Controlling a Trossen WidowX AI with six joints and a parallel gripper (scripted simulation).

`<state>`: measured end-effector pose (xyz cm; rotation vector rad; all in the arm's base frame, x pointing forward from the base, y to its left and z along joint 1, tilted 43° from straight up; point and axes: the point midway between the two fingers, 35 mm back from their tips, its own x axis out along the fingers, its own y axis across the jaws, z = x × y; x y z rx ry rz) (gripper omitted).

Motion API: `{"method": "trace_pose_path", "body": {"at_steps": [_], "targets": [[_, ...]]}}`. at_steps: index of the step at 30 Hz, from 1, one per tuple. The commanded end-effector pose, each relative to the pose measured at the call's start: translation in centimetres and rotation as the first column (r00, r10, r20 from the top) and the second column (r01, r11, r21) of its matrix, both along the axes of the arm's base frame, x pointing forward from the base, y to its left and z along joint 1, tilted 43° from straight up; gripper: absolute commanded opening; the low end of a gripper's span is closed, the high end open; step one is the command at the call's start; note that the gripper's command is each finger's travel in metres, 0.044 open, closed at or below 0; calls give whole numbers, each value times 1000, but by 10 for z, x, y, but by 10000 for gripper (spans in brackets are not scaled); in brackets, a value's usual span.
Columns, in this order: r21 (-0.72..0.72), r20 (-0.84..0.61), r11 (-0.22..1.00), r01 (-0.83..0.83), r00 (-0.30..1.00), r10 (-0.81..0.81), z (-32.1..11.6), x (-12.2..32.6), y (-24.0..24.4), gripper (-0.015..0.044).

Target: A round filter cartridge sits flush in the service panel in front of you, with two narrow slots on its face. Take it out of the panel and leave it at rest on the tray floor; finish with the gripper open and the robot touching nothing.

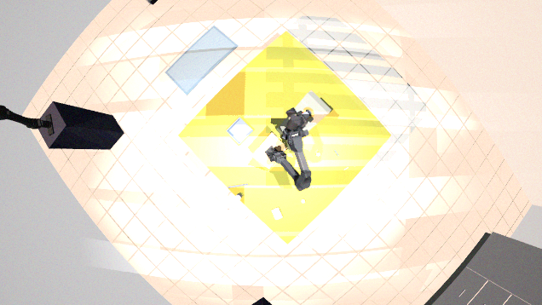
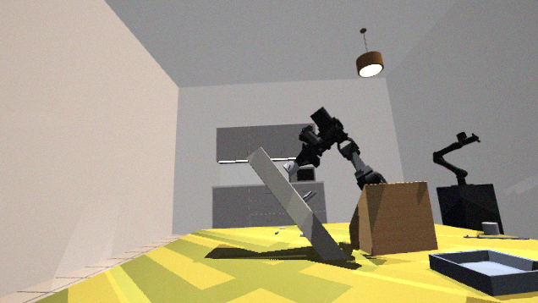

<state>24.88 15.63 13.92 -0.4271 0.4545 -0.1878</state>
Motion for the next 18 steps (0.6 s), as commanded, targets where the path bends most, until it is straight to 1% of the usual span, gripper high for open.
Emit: {"method": "trace_pose_path", "body": {"at_steps": [1,18], "targets": [[13,13,1000,0,1000,0,5,-1,2,0],[13,12,1000,0,1000,0,-33,-19,-34,0]]}}
